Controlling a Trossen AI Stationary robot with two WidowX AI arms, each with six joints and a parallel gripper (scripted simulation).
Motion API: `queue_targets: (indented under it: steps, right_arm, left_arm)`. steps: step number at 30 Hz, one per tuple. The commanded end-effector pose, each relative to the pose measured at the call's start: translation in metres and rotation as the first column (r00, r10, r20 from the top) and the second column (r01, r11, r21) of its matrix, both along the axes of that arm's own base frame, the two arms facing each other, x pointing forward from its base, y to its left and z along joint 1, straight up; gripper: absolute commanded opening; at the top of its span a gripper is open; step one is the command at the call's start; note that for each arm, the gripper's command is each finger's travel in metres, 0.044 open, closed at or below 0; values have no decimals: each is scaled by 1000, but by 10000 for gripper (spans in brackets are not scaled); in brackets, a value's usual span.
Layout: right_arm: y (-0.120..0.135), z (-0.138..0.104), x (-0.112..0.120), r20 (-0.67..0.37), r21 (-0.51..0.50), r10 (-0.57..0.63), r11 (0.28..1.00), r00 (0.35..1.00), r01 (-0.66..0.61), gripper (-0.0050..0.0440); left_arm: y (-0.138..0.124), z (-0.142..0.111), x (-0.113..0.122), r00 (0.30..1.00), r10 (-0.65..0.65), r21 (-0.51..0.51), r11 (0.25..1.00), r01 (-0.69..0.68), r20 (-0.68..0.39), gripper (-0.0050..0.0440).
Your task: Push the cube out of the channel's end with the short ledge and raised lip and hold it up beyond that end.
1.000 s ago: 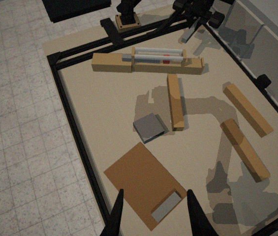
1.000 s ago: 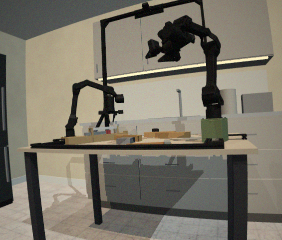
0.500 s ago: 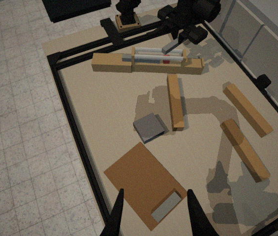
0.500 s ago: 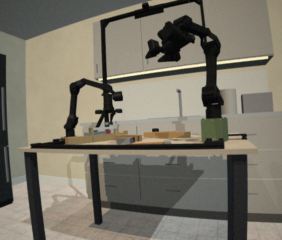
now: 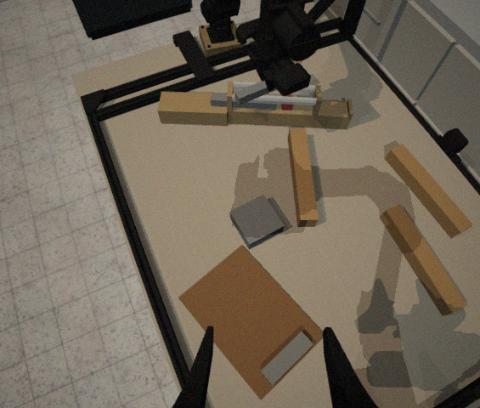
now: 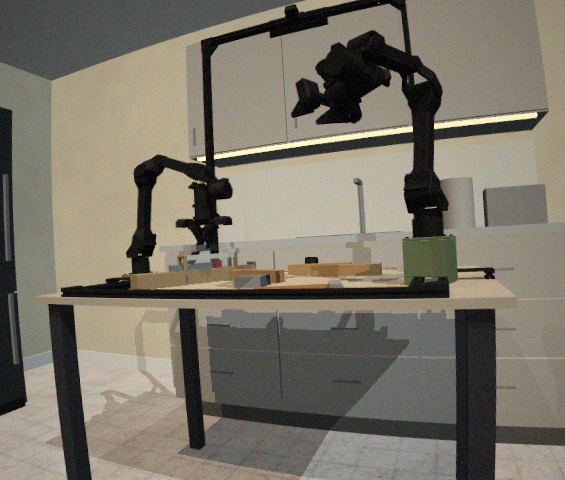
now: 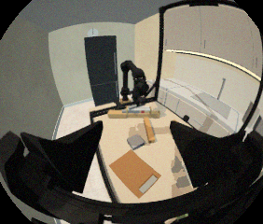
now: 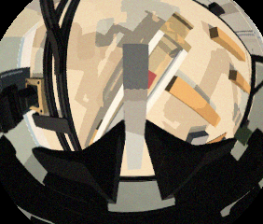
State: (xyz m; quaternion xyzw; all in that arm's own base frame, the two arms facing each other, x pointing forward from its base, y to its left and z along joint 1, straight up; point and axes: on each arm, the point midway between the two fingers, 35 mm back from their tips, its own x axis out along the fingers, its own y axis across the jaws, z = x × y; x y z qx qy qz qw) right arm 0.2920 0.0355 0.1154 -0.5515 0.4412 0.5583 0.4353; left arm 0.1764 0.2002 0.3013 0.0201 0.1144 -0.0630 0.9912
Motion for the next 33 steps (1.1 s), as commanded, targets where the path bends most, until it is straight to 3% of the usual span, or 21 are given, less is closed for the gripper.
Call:
queue_targets:
  steps: [1, 5, 20, 22, 33]
  right_arm:
    - [-26, 3, -1, 13, 1, -61, 998, 998, 61, 40]
    - [-41, 3, -3, 13, 1, -96, 995, 995, 96, 40]
    - [-141, 3, -33, 13, 1, -354, 935, 935, 354, 40]
    - [-141, 3, -33, 13, 1, -354, 935, 935, 354, 40]
    - [-199, 3, -74, 13, 1, -518, 855, 855, 518, 40]
  left_arm:
    - [0, 1, 0, 1000, 0, 1, 1000, 0, 4, 400]
    - [0, 1, 0, 1000, 0, 1, 1000, 0, 4, 400]
    - [0, 1, 0, 1000, 0, 1, 1000, 0, 4, 400]
    - [0, 1, 0, 1000, 0, 1, 1000, 0, 4, 400]
    - [0, 1, 0, 1000, 0, 1, 1000, 0, 4, 400]
